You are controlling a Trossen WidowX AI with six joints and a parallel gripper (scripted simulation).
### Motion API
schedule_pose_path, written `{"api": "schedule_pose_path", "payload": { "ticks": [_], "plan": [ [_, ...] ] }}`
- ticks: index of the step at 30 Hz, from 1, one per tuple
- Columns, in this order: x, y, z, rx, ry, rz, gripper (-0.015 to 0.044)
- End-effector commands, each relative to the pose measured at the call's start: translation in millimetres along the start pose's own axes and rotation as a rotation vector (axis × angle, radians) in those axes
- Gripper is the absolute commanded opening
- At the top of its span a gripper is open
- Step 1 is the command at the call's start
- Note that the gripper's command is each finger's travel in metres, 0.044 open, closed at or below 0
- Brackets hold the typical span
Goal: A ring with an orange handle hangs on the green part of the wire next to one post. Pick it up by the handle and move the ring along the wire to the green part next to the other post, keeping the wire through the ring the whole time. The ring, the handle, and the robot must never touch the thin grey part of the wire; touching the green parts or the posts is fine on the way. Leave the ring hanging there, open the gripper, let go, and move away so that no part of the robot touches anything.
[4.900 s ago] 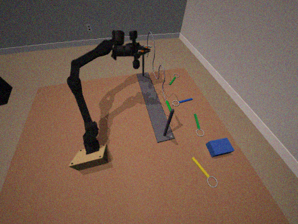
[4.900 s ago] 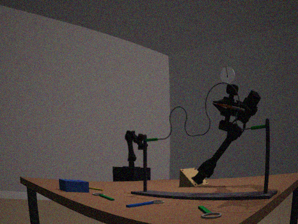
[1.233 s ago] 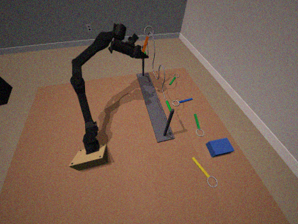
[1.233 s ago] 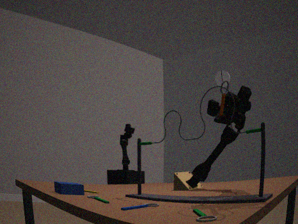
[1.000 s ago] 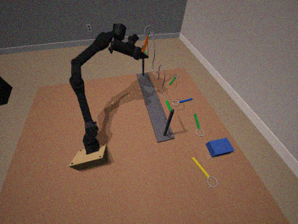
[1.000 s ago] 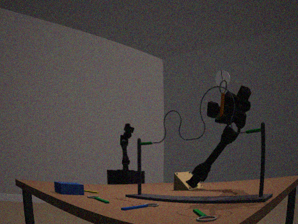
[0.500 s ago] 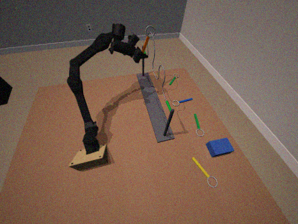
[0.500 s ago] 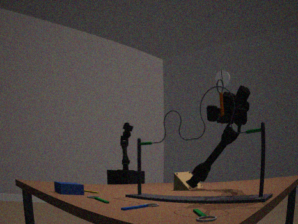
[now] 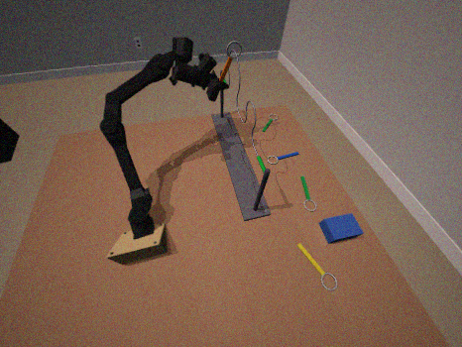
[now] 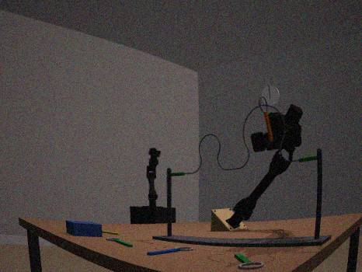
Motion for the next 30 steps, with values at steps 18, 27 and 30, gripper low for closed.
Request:
{"api": "schedule_pose_path", "payload": {
  "ticks": [18,27,30],
  "plan": [
    [-2.4,-0.5,2.5,-0.256,0.023,-0.117,-0.0150],
    [-2.6,0.3,3.0,-0.358,0.029,-0.166,-0.0150],
    [-2.7,0.6,3.1,-0.392,0.030,-0.183,-0.0150]
  ]
}}
Point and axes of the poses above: the point midway between the two fingers, 35 mm back from their tips, its own x axis back along the fingers, its own y axis across the jaws, z = x × y, the point moved 7 cm from there along x, back along the fingers, and after that the axes turned 15 degrees about -x, right-handed, at the moved point
